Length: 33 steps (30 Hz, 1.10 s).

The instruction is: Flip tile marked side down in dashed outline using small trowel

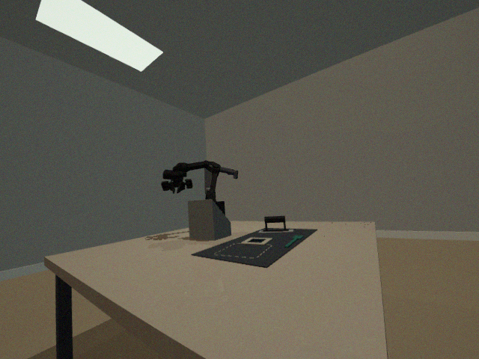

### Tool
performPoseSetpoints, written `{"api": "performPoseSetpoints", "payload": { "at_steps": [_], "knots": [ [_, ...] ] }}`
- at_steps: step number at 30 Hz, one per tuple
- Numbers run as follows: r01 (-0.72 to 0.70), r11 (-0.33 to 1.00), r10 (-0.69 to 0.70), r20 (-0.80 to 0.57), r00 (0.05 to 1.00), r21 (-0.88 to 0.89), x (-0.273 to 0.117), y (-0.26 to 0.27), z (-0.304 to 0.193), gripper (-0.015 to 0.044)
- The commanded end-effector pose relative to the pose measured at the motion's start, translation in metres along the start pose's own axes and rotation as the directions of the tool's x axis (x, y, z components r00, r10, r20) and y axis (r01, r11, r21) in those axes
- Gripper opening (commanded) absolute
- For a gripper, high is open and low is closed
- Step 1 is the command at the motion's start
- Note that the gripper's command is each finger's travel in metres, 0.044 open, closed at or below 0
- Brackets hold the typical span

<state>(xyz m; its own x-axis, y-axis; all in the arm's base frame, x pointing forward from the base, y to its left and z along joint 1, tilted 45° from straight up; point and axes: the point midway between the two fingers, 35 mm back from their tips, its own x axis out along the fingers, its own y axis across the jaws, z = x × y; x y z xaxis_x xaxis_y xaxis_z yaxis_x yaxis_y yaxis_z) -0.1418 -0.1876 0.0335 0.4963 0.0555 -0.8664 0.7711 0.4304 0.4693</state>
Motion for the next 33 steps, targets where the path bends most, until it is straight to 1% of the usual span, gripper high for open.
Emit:
{"api": "performPoseSetpoints", "payload": {
  "at_steps": [1,3,7,20,26,30,31,33],
  "knots": [
    [0.000,1.000,0.000,0.000,1.000,0.000,0.000,0.000,0.000,0.0100],
    [0.000,1.000,0.000,0.000,1.000,0.000,0.000,0.000,0.000,0.0100],
    [0.000,1.000,0.000,0.000,1.000,0.000,0.000,0.000,0.000,0.0000],
    [0.000,1.000,0.000,0.000,1.000,0.000,0.000,0.000,0.000,0.0000],
    [-0.002,1.000,0.002,-0.005,1.000,-0.002,0.001,0.001,0.000,0.0153],
    [-0.021,1.000,0.020,-0.078,0.997,-0.015,0.012,0.016,0.011,0.0258],
    [-0.019,1.000,0.019,-0.086,0.996,-0.003,0.013,0.018,0.016,0.0270],
    [-0.014,1.000,0.016,-0.094,0.995,0.028,0.015,0.020,0.025,0.0270]
  ]
}}
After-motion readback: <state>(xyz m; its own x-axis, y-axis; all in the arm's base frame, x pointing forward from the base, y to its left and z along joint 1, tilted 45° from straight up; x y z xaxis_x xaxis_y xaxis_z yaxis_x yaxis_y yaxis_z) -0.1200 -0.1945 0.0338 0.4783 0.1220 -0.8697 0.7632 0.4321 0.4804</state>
